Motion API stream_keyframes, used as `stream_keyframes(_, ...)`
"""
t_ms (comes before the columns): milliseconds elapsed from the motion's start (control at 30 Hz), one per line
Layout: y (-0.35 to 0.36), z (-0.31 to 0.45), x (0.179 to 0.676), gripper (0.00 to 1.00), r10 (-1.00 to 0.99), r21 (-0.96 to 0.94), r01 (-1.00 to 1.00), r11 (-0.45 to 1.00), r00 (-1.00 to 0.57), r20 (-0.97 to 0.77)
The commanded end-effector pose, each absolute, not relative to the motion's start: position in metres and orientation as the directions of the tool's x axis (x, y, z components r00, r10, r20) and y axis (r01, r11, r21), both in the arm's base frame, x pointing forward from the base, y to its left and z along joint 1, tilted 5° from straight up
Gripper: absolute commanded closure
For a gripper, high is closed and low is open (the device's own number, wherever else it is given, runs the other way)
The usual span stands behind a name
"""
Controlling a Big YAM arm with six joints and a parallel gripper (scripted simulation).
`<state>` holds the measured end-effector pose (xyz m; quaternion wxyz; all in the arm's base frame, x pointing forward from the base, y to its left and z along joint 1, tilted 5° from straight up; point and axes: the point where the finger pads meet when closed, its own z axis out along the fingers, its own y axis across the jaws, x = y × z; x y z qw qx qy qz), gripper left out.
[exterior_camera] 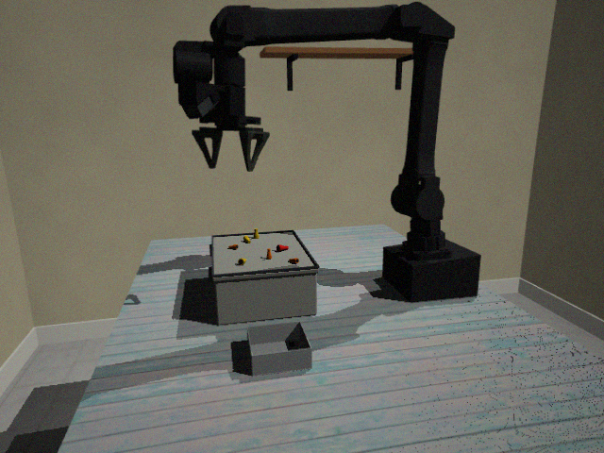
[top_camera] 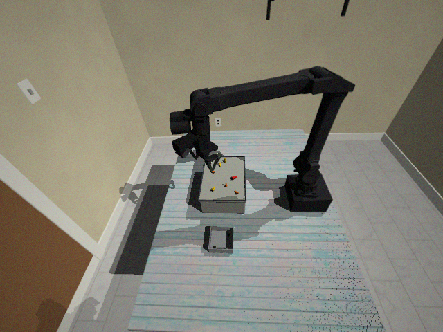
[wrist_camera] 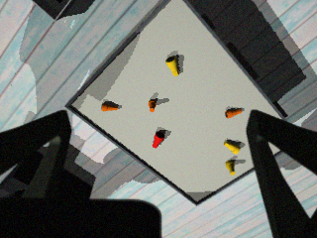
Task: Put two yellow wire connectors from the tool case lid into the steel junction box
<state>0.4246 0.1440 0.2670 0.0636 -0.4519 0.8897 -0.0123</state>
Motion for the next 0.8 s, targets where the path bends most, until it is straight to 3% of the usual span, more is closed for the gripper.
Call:
stream_keyframes(0,0.148,0.274,0.411,0.0,-0.893,-0.101,-0.888,0.449,-0.441,-0.09)
stream_keyframes(100,0.148,0.273,0.409,0.0,-0.905,-0.103,-0.9,0.424,-0.417,-0.084)
stream_keyframes(767,0.148,0.255,0.365,0.0,-0.993,-0.096,-0.989,-0.113,0.111,0.027)
